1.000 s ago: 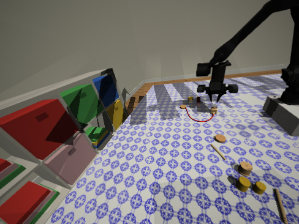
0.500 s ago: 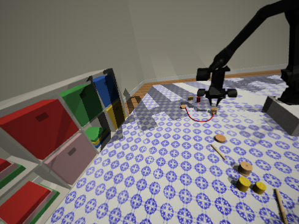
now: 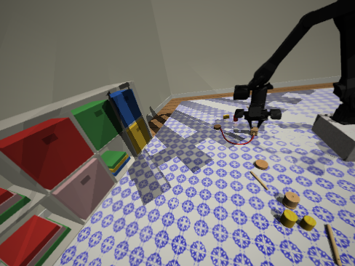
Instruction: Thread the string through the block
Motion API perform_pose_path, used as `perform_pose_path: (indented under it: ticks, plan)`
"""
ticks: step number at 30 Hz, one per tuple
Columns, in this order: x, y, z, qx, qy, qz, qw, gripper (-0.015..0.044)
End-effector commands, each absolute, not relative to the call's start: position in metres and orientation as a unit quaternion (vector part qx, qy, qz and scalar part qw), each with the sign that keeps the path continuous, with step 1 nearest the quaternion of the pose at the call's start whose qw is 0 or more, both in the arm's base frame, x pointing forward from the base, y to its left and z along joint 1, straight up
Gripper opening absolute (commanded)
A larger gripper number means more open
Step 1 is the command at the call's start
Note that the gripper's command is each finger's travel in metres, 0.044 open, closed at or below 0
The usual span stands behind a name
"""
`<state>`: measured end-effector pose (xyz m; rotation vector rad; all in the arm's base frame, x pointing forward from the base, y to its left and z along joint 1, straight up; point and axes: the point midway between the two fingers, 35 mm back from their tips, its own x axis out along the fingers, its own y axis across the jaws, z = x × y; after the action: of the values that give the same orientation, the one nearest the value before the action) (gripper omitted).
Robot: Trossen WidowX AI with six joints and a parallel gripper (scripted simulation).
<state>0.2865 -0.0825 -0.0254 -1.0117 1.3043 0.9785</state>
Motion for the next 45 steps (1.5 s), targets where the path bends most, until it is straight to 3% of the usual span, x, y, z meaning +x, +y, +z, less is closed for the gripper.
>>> perform_pose_path:
  ticks: [1, 4, 45]
  plan:
    - [0.2867, -0.0826, -0.0253, -0.432, 0.557, 0.417, 0.574, 0.0071]
    - [0.2867, -0.0826, -0.0253, -0.432, 0.557, 0.417, 0.574, 0.0000]
    - [0.2856, -0.0883, -0.0275, -0.410, 0.535, 0.440, 0.594, 0.0000]
